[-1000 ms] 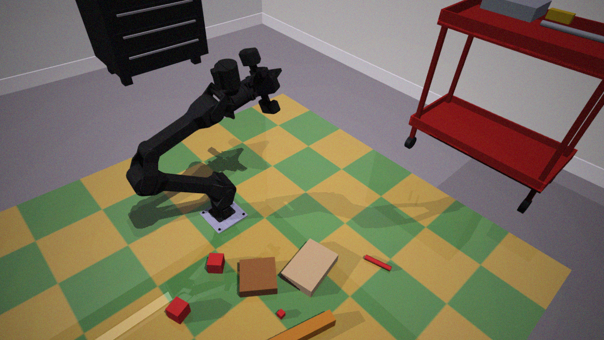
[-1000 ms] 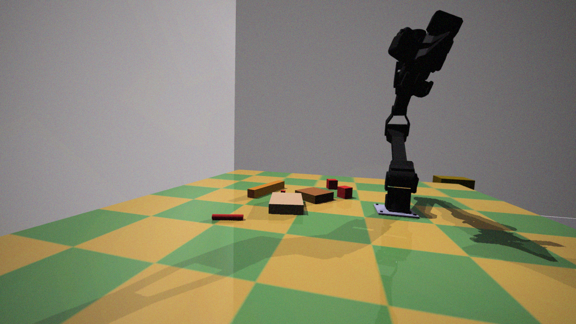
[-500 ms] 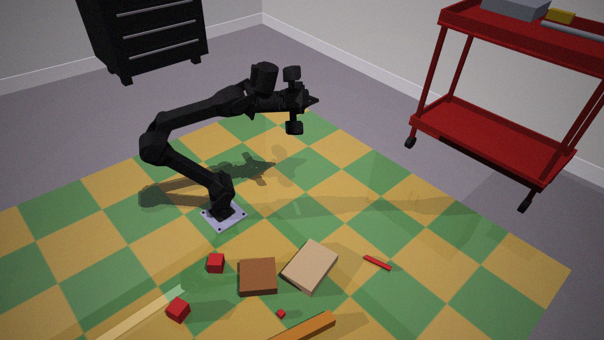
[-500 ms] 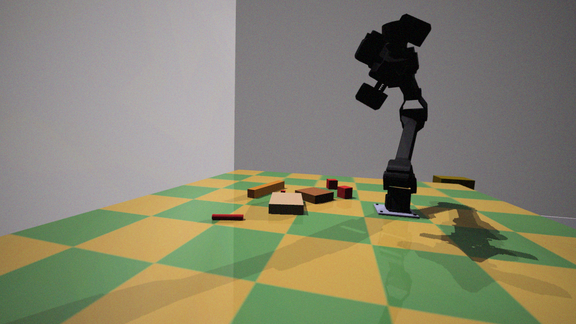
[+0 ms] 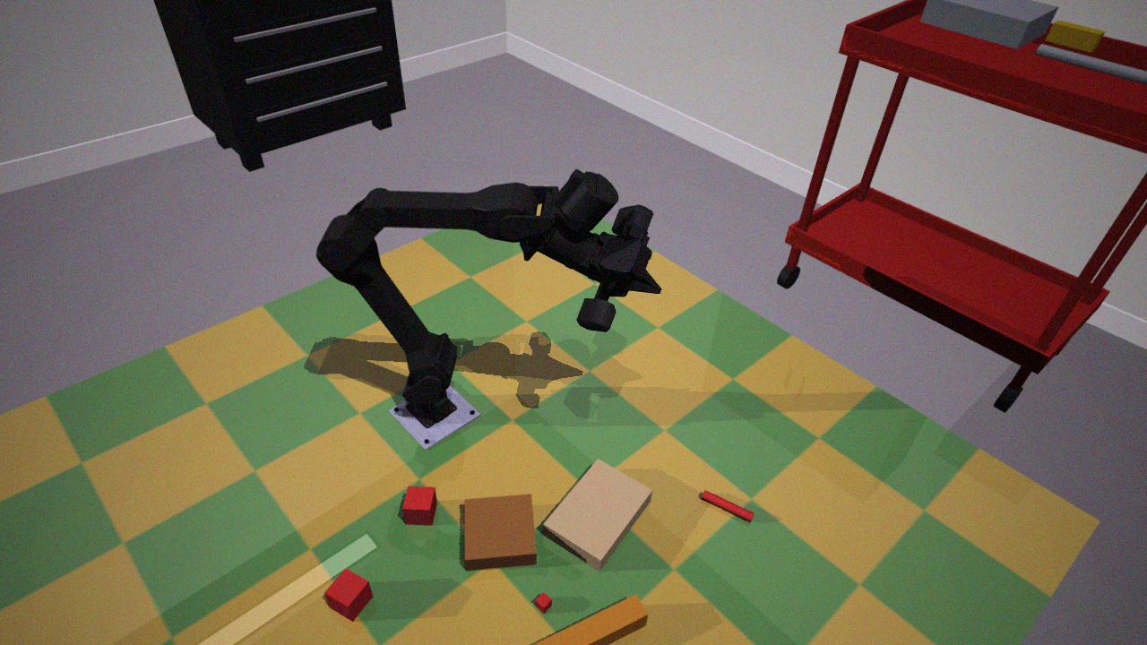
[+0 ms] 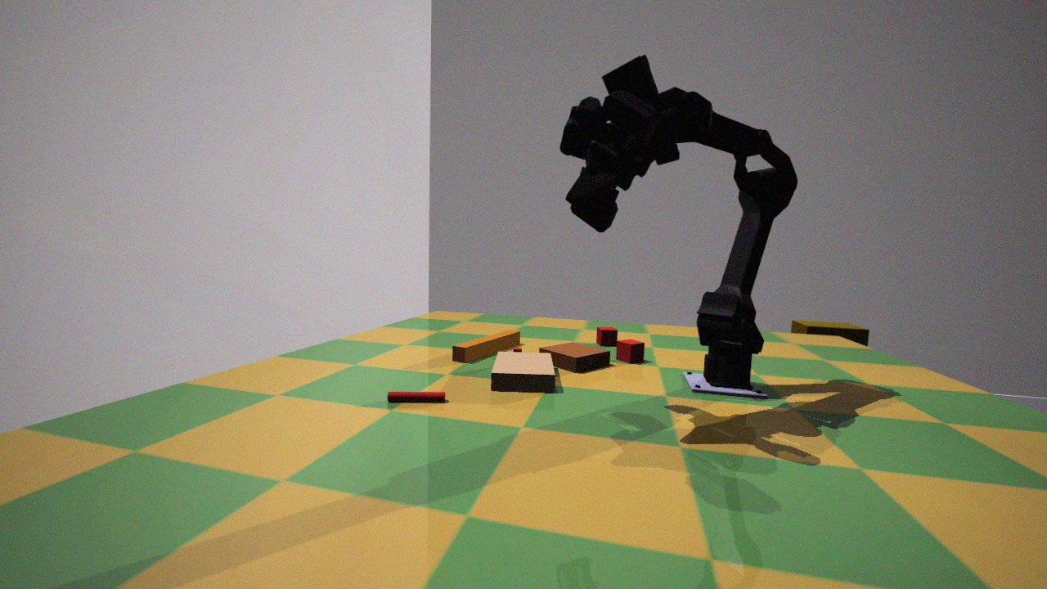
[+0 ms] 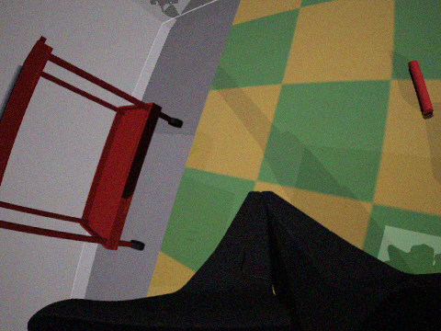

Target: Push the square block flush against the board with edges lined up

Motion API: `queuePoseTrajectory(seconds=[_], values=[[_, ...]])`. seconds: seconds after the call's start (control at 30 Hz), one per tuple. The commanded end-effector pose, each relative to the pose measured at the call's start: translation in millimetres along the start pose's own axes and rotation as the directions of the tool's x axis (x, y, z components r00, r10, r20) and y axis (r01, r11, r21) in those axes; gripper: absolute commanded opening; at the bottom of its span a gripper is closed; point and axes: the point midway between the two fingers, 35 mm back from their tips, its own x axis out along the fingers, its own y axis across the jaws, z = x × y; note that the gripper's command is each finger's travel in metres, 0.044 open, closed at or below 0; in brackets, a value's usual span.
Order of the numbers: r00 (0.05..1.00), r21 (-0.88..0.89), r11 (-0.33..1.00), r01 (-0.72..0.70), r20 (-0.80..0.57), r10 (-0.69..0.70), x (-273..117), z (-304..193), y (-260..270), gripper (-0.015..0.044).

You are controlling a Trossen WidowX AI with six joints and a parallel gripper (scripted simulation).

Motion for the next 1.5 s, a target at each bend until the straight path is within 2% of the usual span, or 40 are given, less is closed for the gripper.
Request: queuePoseTrajectory(seconds=[0.0, 0.33, 0.67, 0.97, 1.07, 1.2, 1.33, 1.47], values=[[0.991, -0.007, 0.991, 0.136, -0.014, -0.136, 15.9, 17.1, -39.3, 0.0], [0.895, 0.017, 0.899, 0.438, -0.108, -0.434, 31.2, 51.9, -151.0, 0.0], [0.724, 0.05, 0.747, 0.663, -0.295, -0.623, 12.3, 63.0, -274.4, 0.0], [0.564, 0.074, 0.622, 0.779, -0.514, -0.646, -29.8, 44.8, -379.4, 0.0], [0.542, 0.078, 0.607, 0.791, -0.549, -0.636, -38.0, 39.4, -394.3, 0.0], [0.542, 0.078, 0.607, 0.791, -0.549, -0.636, -36.2, 37.9, -396.4, 0.0], [0.542, 0.078, 0.607, 0.791, -0.549, -0.636, -9.7, 10.9, -427.5, 0.0], [0.542, 0.078, 0.607, 0.791, -0.549, -0.636, -8.1, 9.0, -429.3, 0.0]])
